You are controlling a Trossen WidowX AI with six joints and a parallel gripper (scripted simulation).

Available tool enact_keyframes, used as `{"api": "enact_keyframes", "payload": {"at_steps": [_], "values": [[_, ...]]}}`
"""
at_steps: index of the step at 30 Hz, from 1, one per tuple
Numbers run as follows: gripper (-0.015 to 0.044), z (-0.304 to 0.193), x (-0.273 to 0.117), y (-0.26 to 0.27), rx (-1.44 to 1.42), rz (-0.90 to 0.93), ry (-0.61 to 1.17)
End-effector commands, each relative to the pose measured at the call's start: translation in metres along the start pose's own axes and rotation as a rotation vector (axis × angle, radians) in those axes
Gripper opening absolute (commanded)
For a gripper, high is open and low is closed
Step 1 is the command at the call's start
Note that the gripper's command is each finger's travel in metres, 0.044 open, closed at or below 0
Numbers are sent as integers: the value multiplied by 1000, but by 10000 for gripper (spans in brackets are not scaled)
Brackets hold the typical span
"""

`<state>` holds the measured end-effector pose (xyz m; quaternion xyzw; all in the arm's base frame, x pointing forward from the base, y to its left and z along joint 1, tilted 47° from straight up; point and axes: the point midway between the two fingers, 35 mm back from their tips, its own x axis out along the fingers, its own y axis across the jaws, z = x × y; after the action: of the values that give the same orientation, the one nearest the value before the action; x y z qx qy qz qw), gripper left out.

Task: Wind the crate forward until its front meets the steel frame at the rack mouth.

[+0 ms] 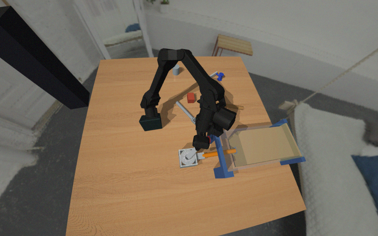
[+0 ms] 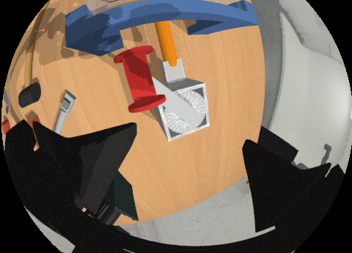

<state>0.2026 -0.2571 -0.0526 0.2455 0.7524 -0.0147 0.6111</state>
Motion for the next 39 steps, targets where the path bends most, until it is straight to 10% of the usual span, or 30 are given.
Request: {"api": "enact_keyframes", "payload": {"at_steps": [1,25,39], "values": [[440,4,-6,-24,-675,321,-102],[440,3,-5,-31,-969,418,-225],[440,3,73,7,-968,420,-226]]}}
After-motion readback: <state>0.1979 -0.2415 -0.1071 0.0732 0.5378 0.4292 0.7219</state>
